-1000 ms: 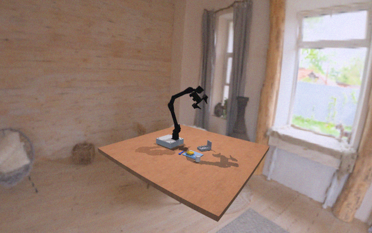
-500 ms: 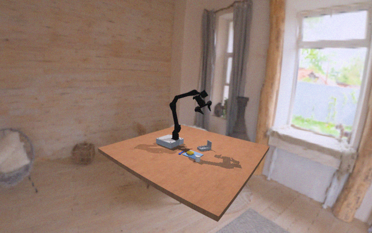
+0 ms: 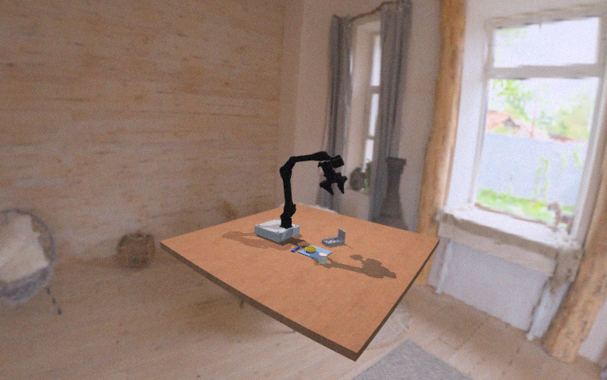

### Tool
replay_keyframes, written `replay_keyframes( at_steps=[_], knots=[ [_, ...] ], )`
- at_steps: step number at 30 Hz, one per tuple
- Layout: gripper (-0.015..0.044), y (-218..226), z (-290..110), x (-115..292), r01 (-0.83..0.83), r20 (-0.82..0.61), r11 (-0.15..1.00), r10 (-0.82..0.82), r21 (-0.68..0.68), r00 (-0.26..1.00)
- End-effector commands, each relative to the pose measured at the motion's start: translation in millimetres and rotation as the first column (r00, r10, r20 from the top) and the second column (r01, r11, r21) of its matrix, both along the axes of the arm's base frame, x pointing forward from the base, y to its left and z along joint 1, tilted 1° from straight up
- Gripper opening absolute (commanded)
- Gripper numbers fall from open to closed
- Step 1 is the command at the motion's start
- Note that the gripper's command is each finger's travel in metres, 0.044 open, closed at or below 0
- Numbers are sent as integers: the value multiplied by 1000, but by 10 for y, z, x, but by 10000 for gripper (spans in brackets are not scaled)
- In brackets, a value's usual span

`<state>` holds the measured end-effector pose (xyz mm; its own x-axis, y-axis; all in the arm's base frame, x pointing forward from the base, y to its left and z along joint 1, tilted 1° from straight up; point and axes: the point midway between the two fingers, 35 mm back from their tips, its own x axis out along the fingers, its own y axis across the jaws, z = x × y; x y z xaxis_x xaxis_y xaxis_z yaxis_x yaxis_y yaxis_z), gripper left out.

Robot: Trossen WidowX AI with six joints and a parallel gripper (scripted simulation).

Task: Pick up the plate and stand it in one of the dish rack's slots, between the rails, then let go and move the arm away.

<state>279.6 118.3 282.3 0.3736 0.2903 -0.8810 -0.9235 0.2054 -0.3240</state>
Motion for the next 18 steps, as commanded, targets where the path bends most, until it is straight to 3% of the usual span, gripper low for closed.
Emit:
replay_keyframes(
  at_steps=[1,9,18],
  knots=[
    [400,-156,-129,87,105,-54,994,-106,-10,993],
    [400,-555,-352,223,352,-153,936,-352,-29,923],
    [400,-1024,-599,290,599,-249,797,-596,-73,763]
  ],
)
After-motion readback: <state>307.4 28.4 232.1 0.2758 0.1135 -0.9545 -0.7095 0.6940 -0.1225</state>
